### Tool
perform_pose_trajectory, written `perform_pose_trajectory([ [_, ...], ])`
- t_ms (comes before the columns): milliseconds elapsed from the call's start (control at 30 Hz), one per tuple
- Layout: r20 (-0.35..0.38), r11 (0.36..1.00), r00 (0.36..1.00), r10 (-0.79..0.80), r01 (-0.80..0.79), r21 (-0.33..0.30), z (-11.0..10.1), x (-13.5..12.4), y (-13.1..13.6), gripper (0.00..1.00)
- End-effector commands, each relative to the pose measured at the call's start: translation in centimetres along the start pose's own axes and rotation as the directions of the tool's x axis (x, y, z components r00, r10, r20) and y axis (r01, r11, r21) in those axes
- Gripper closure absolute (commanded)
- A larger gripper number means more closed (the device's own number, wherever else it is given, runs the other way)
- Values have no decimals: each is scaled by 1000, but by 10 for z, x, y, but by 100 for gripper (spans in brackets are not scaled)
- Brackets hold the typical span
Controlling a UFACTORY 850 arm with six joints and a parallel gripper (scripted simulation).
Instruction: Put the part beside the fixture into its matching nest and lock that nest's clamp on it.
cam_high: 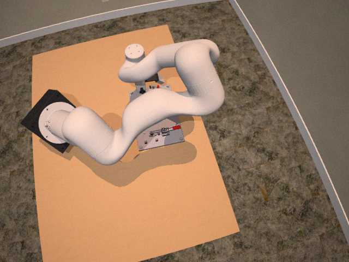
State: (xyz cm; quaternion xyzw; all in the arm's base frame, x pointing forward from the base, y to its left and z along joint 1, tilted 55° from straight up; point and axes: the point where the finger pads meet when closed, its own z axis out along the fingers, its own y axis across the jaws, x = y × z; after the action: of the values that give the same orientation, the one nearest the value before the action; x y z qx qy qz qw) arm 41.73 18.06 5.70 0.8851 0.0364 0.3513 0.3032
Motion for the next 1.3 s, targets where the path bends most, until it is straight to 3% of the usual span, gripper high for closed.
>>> perform_pose_trajectory([
  [0,-1,1000,1000,0,0,1,0,0,0,100],
  [1267,-1,1000,1000,0,0,1,4,1,-1,100],
])
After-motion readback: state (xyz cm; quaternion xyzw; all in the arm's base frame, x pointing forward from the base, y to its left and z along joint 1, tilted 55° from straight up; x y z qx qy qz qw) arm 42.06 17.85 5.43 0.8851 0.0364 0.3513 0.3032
